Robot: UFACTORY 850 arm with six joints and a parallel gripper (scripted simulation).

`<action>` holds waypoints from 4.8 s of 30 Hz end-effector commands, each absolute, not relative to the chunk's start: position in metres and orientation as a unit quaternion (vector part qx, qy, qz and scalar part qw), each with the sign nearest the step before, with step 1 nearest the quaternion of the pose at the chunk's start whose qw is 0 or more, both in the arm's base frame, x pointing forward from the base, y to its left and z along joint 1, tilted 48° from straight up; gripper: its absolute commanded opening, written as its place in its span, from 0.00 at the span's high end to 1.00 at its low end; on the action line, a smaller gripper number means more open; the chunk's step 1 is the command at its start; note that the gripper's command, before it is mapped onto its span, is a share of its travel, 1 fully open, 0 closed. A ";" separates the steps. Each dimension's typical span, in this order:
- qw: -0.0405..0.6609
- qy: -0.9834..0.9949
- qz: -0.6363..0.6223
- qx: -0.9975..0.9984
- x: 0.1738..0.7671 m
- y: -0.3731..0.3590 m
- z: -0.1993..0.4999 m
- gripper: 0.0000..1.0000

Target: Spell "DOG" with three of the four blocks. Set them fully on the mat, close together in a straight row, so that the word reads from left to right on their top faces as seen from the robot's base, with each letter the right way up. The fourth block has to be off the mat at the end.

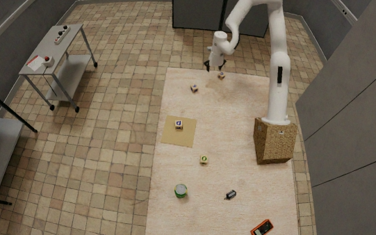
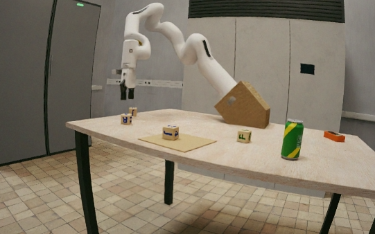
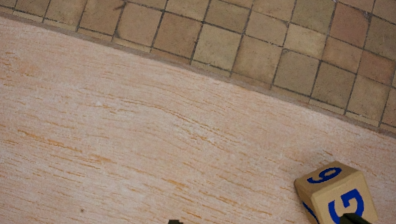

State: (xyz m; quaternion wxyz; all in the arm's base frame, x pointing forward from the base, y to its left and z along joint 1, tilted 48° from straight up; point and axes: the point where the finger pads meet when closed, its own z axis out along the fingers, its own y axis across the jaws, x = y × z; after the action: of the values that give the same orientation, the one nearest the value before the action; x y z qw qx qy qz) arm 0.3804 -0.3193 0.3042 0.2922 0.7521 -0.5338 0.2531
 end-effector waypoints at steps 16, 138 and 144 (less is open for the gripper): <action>0.213 -0.714 0.317 0.587 0.489 -0.258 0.245 0.00; -0.006 -0.913 0.404 0.062 0.604 -0.018 -0.005 0.13; -0.006 -0.913 0.404 0.062 0.604 -0.025 -0.012 0.13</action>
State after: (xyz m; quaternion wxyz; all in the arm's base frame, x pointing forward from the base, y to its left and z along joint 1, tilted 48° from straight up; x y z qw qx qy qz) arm 0.6033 -0.0223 -0.0094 -0.0054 0.0619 -0.9128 0.4037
